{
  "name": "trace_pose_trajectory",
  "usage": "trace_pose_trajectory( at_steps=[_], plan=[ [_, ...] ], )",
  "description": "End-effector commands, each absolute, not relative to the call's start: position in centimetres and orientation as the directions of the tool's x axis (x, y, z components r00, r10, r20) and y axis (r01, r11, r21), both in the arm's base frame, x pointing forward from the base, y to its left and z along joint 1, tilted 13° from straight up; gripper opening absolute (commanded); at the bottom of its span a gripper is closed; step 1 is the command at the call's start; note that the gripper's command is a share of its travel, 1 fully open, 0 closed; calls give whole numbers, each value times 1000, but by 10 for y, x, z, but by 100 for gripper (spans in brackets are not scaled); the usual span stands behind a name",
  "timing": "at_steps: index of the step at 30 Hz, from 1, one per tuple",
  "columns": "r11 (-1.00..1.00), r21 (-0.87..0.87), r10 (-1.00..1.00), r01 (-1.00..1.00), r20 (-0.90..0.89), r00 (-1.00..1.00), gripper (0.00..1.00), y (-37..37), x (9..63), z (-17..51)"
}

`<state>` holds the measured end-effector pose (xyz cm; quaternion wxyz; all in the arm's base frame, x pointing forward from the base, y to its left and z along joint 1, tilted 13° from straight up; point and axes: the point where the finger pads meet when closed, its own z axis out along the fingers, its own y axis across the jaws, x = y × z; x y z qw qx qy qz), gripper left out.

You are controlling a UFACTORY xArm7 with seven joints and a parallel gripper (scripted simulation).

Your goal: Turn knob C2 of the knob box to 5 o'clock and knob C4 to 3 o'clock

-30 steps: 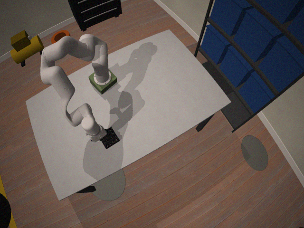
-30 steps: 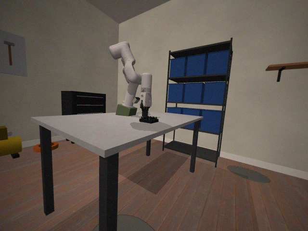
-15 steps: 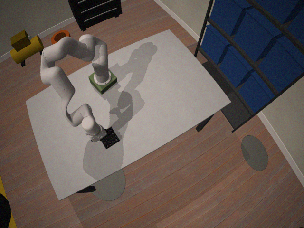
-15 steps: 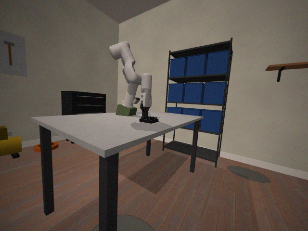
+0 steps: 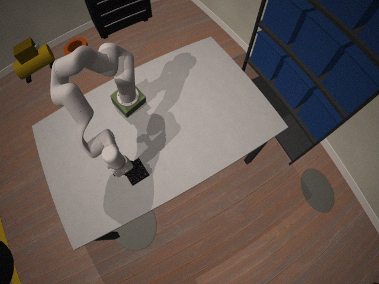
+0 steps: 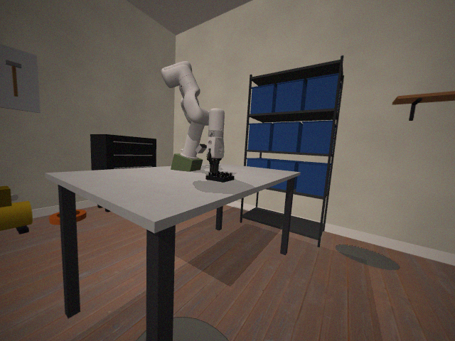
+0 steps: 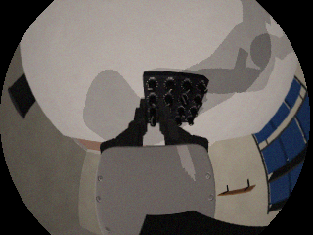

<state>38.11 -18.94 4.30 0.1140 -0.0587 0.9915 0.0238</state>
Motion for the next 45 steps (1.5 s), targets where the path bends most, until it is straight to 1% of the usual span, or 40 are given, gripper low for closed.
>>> trace_pose_trajectory(
  at_steps=[1,45],
  plan=[
    [992,32,-111,-122,-231,-967,19,-190,382,44],
    [992,32,-111,-122,-231,-967,19,-189,385,32]
  ],
)
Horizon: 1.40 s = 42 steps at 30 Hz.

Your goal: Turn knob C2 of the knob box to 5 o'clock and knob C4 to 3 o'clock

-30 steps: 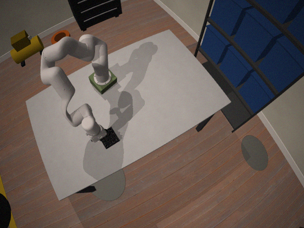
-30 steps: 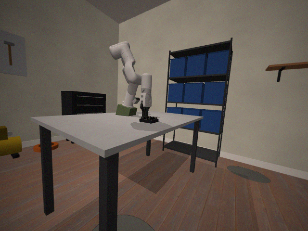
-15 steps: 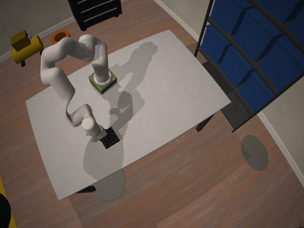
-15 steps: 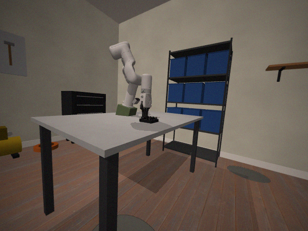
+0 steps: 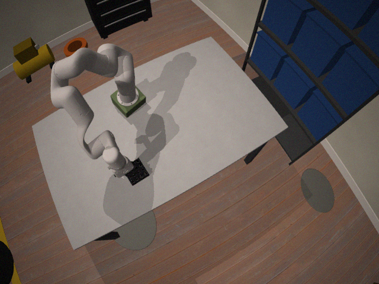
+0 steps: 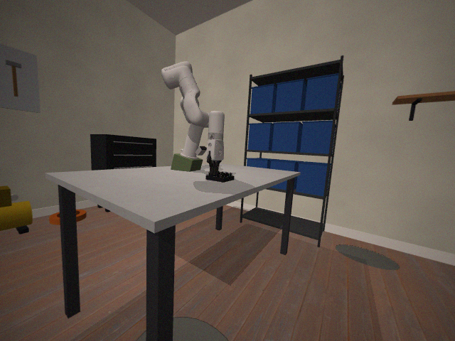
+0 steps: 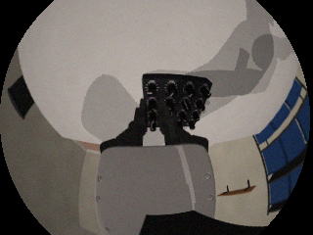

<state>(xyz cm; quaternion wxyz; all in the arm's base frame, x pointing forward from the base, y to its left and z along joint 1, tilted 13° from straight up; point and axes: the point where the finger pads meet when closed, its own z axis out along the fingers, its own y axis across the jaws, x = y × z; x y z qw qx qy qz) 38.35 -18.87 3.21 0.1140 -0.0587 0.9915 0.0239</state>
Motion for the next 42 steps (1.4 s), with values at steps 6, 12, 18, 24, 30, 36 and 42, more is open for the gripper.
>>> trace_pose_trajectory(
  at_steps=[6,12,18,24,30,36,42],
  plan=[
    [992,32,-111,-122,-231,-967,19,-189,385,32],
    [992,32,-111,-122,-231,-967,19,-189,385,32],
    [992,32,-111,-122,-231,-967,19,-189,385,32],
    [992,32,-111,-122,-231,-967,19,-189,385,32],
    [992,32,-111,-122,-231,-967,19,-189,385,32],
    [992,32,-111,-122,-231,-967,19,-189,385,32],
    [992,32,-111,-122,-231,-967,8,-189,385,32]
  ],
)
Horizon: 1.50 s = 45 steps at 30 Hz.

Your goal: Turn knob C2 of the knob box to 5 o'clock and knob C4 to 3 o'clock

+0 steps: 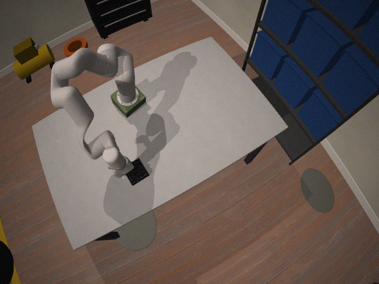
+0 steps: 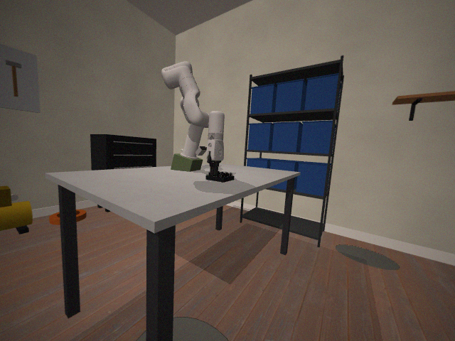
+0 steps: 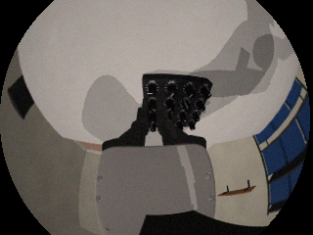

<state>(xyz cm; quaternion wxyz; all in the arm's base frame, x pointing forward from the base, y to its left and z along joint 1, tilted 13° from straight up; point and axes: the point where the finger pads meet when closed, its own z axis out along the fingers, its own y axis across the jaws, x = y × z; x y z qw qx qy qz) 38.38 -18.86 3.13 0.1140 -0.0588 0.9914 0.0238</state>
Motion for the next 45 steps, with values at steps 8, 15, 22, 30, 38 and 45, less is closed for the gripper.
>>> trace_pose_trajectory(
  at_steps=[8,15,22,30,38,45],
  plan=[
    [992,32,-111,-122,-231,-967,8,-189,385,32],
    [992,32,-111,-122,-231,-967,8,-189,385,32],
    [992,32,-111,-122,-231,-967,8,-189,385,32],
    [992,32,-111,-122,-231,-967,8,-189,385,32],
    [993,33,-105,-115,-230,-967,8,-189,385,32],
    [995,38,-84,-95,-230,-970,8,-189,385,32]
  ],
)
